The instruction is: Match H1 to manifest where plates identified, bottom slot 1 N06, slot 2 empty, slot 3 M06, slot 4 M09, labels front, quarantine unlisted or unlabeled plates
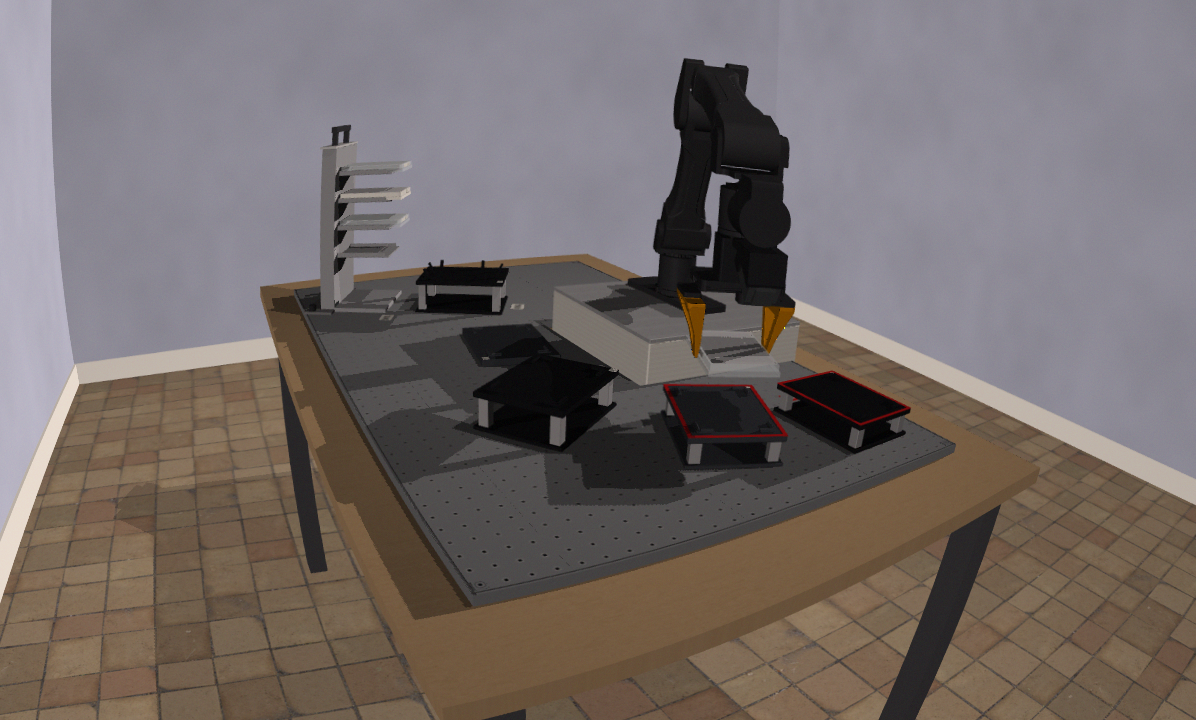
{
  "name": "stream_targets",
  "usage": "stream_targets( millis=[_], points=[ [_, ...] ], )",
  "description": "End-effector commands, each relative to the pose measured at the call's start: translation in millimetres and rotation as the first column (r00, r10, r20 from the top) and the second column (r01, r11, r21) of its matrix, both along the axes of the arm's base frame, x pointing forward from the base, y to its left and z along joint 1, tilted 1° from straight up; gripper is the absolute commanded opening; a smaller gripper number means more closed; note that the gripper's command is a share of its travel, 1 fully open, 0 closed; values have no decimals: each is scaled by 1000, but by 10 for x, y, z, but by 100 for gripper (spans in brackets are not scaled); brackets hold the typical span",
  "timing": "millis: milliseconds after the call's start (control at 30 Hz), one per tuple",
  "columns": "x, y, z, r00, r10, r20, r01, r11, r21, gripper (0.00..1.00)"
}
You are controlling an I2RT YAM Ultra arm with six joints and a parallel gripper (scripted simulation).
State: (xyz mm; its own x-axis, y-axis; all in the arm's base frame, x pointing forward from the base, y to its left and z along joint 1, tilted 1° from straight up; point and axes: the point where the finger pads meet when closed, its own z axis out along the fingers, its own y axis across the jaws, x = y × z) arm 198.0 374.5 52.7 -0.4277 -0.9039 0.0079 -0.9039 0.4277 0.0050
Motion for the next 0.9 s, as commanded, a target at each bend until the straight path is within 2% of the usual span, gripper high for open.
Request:
stream_targets(
  millis=[0, 100, 200, 367, 433, 567, 667, 867],
  points=[
    [66, 48, 169, 1000, -8, 28, 7, 999, 53, 86],
    [41, -1, 122, 1000, -8, 20, 7, 999, 38, 86],
    [72, 52, 186, 999, -9, 31, 7, 998, 59, 86],
    [41, -9, 125, 1000, -8, 20, 7, 999, 39, 86],
    [55, 15, 169, 1000, -9, 25, 7, 999, 48, 86],
    [37, -22, 122, 1000, -8, 19, 8, 999, 37, 86],
    [64, 23, 184, 1000, -9, 29, 7, 999, 54, 86],
    [48, -10, 145, 1000, -9, 23, 8, 999, 43, 86]
  ],
)
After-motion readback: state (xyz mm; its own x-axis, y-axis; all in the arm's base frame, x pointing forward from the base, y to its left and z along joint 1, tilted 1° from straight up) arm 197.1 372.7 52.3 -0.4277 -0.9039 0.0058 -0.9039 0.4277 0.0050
